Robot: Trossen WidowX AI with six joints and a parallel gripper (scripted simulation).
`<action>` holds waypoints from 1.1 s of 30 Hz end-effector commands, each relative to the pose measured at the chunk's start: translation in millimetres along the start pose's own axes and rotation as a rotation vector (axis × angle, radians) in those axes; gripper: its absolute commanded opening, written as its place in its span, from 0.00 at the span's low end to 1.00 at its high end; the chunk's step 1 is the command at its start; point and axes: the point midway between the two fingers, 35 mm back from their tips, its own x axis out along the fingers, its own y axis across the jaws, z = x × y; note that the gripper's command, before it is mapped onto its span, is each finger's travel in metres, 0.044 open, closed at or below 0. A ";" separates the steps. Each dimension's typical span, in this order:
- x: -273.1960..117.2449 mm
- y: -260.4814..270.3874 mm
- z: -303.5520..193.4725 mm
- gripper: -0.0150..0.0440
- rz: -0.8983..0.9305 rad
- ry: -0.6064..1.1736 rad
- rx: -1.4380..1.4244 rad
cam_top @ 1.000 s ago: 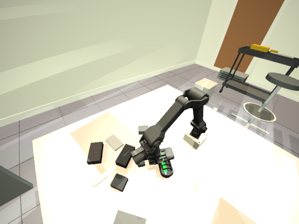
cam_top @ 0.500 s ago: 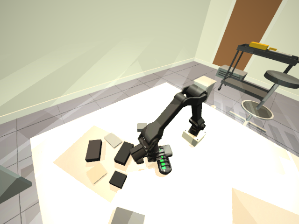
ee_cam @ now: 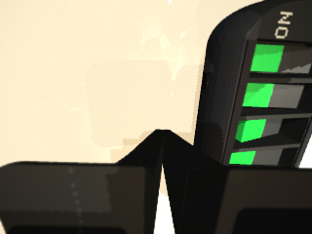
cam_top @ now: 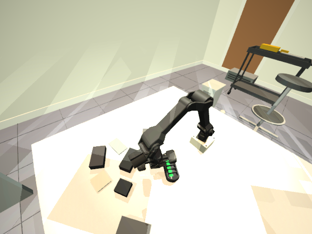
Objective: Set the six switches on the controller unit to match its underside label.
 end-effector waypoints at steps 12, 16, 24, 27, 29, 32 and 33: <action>-32.0 21.5 2.5 0.25 0.002 -0.001 0.001; -28.8 1.0 -0.9 0.25 0.066 0.000 0.003; -21.9 -24.9 -2.3 0.25 0.140 0.008 0.007; -21.9 -25.3 -2.7 0.25 0.140 0.008 0.007; -21.9 -23.9 -3.4 0.25 0.133 0.011 0.001; -27.6 -33.1 6.7 0.39 0.144 0.009 0.002; -31.1 -40.0 13.8 0.43 0.151 0.007 0.002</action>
